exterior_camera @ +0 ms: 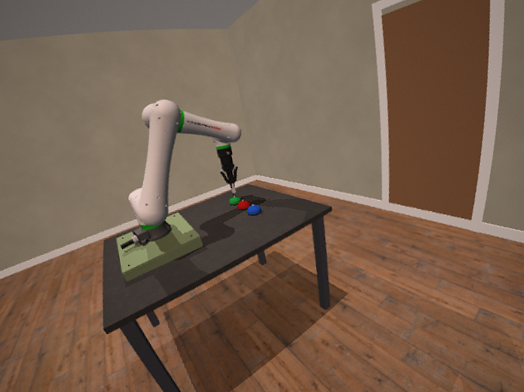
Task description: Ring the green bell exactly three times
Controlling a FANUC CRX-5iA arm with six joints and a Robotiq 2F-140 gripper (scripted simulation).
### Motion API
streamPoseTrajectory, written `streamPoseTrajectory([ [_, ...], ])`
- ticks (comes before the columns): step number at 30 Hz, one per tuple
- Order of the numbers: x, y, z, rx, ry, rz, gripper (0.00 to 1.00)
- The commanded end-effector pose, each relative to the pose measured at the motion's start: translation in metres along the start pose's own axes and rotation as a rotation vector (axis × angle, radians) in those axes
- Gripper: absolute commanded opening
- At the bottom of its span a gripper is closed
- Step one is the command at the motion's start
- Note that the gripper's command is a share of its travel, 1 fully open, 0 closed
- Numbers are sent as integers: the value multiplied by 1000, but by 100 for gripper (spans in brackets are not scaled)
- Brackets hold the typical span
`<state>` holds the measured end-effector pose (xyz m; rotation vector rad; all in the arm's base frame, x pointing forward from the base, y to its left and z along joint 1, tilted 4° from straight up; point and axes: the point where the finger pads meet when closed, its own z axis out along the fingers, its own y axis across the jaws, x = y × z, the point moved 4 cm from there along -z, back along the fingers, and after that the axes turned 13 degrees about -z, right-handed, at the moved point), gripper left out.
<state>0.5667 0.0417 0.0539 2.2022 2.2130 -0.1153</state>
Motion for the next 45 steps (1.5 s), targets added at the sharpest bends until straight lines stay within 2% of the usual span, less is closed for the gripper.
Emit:
streamPoseTrajectory([
  [1,0,0,0,0,0,0,0],
  [38,0,0,0,0,0,0,0],
  [45,0,0,6,0,0,0,0],
])
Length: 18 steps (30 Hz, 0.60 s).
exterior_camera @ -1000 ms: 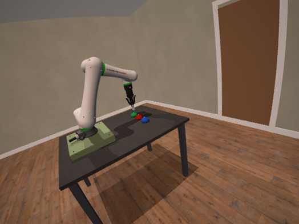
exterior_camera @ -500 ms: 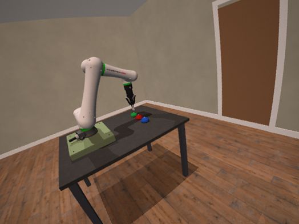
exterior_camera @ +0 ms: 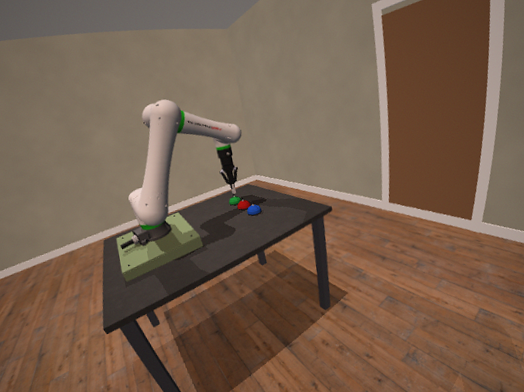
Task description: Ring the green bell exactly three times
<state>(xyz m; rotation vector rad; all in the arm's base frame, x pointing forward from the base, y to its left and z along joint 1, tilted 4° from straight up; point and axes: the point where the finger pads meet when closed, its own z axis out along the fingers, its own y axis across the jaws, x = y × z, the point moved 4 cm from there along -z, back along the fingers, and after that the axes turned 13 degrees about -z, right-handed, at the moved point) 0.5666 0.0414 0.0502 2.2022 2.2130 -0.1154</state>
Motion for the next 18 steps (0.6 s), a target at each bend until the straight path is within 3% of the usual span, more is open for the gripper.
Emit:
streamPoseTrajectory([
  [1,0,0,3,0,0,0,0],
  [18,0,0,6,0,0,0,0],
])
